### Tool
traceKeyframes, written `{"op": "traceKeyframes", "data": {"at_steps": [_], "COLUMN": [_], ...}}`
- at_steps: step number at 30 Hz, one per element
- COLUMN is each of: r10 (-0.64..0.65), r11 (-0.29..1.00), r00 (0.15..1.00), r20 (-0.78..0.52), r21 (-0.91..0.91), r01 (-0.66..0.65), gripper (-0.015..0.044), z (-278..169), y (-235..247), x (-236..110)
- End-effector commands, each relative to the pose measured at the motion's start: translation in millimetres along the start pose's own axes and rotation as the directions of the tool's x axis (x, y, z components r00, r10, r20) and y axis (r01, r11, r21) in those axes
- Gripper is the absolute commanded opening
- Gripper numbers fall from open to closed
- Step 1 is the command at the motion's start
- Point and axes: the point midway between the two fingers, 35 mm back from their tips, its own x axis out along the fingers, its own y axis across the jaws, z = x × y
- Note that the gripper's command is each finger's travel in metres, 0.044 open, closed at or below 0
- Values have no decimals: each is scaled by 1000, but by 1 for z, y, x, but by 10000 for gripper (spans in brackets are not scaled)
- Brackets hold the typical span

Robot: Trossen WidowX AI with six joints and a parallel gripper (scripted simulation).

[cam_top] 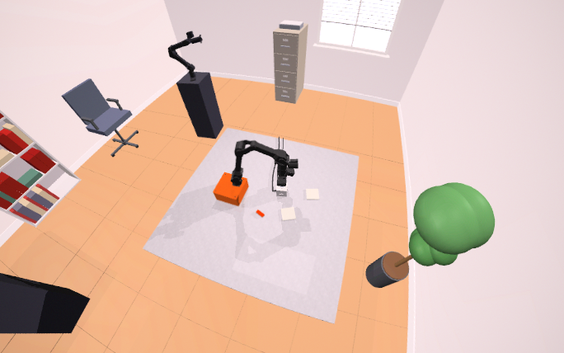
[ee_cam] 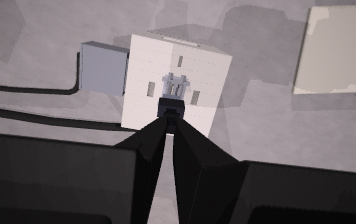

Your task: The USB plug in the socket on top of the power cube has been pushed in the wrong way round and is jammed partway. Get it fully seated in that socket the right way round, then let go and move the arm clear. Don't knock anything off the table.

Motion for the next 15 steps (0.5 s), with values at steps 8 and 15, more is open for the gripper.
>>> {"op": "traceKeyframes", "data": {"at_steps": [8, 15], "r10": [0, 0], "r11": [964, 900], "r00": [1000, 1000], "r20": [-1, -1], "r21": [-264, -436], "r01": [0, -1], "gripper": [0, 0], "z": [0, 0], "y": [0, 0], "x": [1, 1]}}
